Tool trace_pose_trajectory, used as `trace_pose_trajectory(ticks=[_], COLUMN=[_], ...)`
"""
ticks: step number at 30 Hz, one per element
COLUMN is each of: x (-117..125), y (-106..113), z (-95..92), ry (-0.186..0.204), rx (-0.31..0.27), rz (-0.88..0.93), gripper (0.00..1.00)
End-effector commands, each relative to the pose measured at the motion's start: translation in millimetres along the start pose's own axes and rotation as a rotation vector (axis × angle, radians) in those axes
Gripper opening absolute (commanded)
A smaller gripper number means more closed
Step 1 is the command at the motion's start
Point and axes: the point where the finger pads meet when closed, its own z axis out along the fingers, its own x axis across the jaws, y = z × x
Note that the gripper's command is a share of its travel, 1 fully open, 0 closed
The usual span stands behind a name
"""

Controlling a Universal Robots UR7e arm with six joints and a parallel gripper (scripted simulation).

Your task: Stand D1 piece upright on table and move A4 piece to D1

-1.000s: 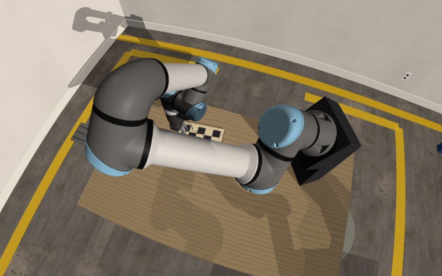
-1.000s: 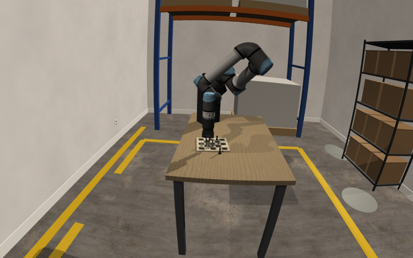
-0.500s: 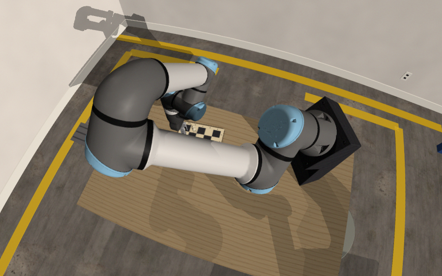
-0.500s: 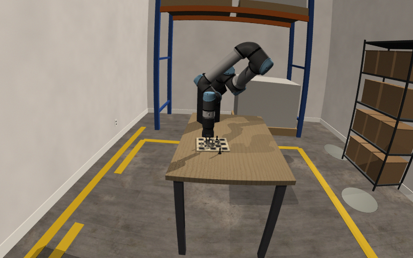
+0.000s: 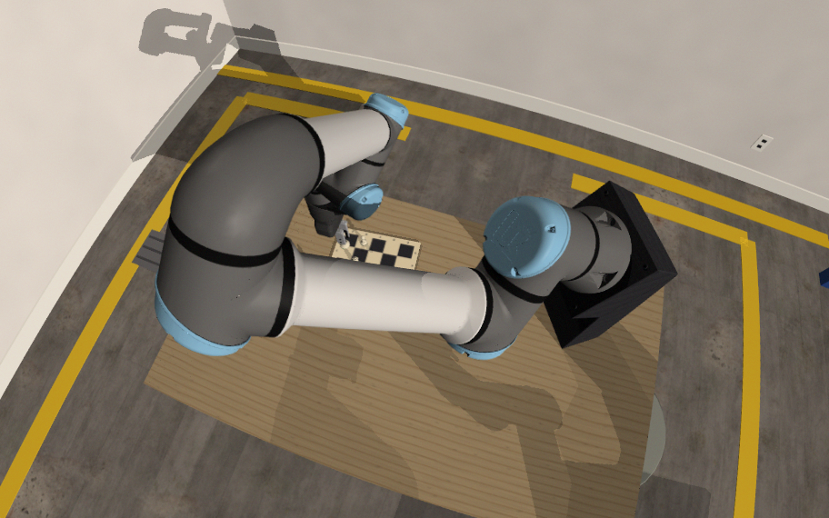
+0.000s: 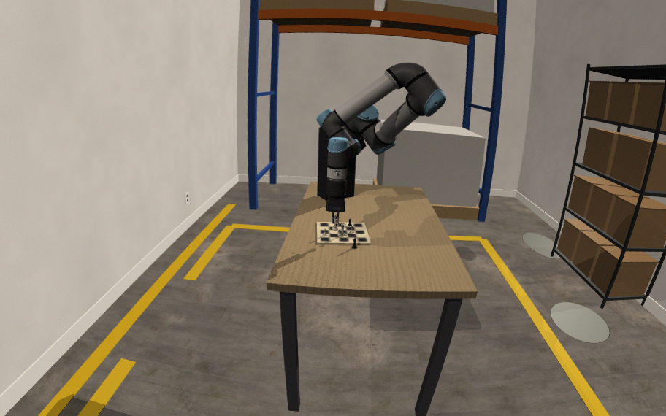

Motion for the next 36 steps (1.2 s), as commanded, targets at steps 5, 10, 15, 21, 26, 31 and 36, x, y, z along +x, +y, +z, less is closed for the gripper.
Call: trace_pose_trajectory(ticks=[5, 10, 15, 21, 26, 31, 36], x=[0.0, -0.1, -0.1, -0.1, -0.1, 2.1, 13.8], y=[0.3, 0.3, 0.3, 0.3, 0.3, -1.6, -12.0], z=[-32.0, -47.2, -54.5, -55.8, -55.8, -56.0, -56.7], ry=[0.001, 0.001, 0.001, 0.001, 0.001, 0.001, 0.001], rx=[0.002, 0.002, 0.002, 0.002, 0.002, 0.002, 0.002], rz=[-0.001, -0.001, -0.001, -0.001, -0.001, -0.003, -0.012], gripper=[0.0, 0.0, 0.0, 0.0, 0.0, 0.0, 0.0])
